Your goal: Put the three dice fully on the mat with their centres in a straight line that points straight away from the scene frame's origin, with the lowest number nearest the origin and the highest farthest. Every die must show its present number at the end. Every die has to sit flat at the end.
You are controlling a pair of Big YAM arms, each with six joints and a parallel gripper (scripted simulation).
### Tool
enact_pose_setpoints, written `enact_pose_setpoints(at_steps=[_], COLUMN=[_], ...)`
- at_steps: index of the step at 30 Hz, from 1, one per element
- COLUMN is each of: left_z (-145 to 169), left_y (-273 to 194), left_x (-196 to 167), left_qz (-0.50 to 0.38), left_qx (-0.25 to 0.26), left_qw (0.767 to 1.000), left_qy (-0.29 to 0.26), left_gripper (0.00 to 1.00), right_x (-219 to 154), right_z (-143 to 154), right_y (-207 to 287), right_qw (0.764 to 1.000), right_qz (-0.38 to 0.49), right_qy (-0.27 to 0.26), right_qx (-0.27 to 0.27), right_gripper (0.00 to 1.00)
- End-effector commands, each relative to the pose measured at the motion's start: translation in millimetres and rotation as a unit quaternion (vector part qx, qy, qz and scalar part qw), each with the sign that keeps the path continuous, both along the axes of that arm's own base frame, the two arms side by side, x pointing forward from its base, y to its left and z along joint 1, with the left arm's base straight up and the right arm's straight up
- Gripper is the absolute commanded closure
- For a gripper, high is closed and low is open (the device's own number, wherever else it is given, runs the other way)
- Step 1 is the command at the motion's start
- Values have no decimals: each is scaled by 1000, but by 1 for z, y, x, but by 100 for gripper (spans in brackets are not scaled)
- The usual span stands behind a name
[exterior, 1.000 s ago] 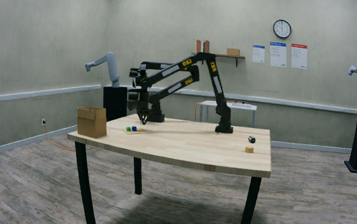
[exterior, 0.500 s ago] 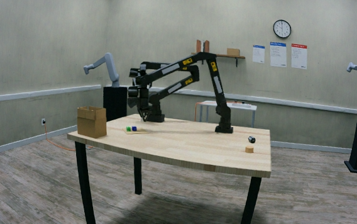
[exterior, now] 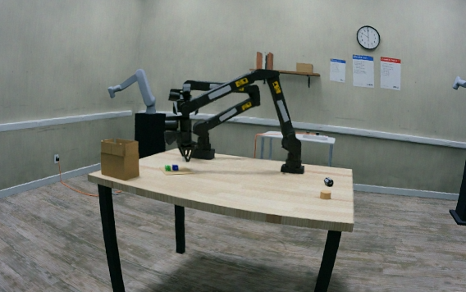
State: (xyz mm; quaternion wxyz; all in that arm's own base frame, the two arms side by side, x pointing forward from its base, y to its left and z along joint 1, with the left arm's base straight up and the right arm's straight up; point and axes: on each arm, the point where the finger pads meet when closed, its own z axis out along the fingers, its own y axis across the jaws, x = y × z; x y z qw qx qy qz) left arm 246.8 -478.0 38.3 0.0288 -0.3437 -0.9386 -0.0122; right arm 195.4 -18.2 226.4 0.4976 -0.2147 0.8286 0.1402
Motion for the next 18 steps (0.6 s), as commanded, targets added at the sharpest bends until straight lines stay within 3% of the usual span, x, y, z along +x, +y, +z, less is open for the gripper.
enact_pose_setpoints(at_steps=[1, 6, 12, 14, 18], left_z=[26, 46, 48, 29, 22], left_y=[-19, -31, -31, -24, -25], left_x=[13, 21, 22, 20, 22], left_qz=[5, 12, 12, 7, 8], left_qx=[-36, -42, -40, -31, -34], left_qw=[999, 999, 999, 999, 999], left_qy=[-23, -26, -25, -21, -23], left_gripper=[80, 80, 80, 80, 80], right_x=[4, 4, 4, 4, 4], right_z=[12, 12, 12, 12, 12], right_y=[-4, -4, -4, -4, -4], right_qw=[1000, 1000, 1000, 1000, 1000], right_qz=[5, 5, 5, 5, 5], right_qy=[-12, -12, -12, -12, -12], right_qx=[-11, -11, -11, -11, -11], right_gripper=[0, 0, 0, 0, 0])
